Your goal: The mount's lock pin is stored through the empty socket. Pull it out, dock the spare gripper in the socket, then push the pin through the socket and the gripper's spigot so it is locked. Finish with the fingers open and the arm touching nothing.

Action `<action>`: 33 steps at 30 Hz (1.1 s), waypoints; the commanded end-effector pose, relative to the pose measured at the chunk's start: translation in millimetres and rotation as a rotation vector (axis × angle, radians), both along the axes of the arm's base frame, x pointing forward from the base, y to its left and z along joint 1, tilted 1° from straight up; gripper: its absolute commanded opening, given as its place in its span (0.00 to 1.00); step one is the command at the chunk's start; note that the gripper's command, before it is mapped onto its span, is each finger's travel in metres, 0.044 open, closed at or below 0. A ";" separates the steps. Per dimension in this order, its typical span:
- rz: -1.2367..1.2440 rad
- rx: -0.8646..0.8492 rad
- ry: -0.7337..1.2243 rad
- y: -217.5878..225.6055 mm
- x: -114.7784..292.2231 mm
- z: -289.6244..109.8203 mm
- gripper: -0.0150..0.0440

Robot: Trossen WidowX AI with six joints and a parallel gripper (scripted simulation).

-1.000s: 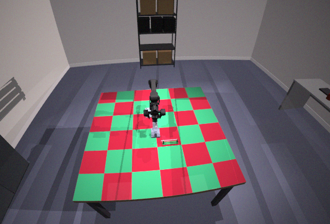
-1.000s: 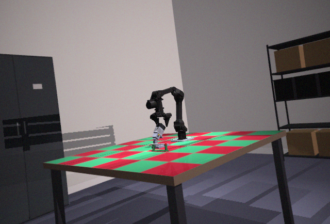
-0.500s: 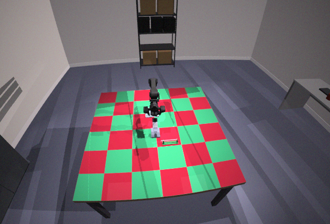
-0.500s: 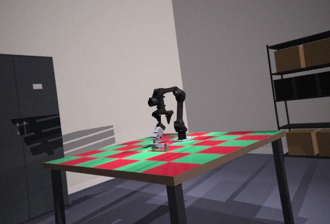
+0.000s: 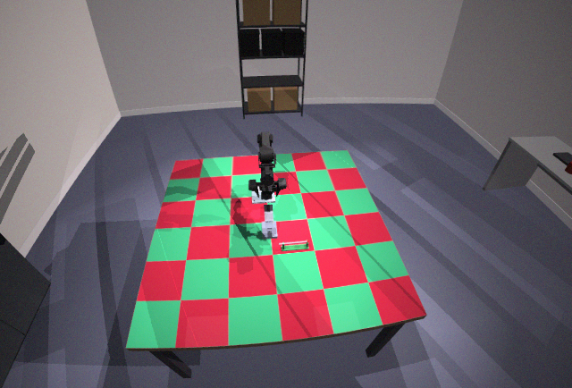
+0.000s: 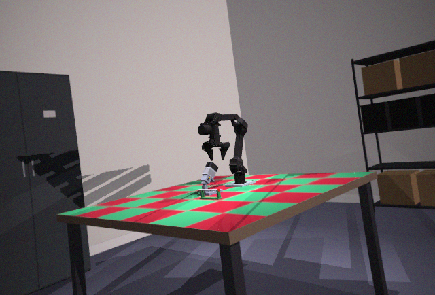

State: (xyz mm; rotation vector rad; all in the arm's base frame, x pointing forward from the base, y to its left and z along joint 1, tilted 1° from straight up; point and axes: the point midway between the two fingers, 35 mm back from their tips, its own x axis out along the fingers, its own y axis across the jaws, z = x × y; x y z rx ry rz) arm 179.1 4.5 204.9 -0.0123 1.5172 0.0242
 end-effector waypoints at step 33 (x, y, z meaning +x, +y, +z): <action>0.001 0.004 -0.176 4.2 -6.7 33.9 0.91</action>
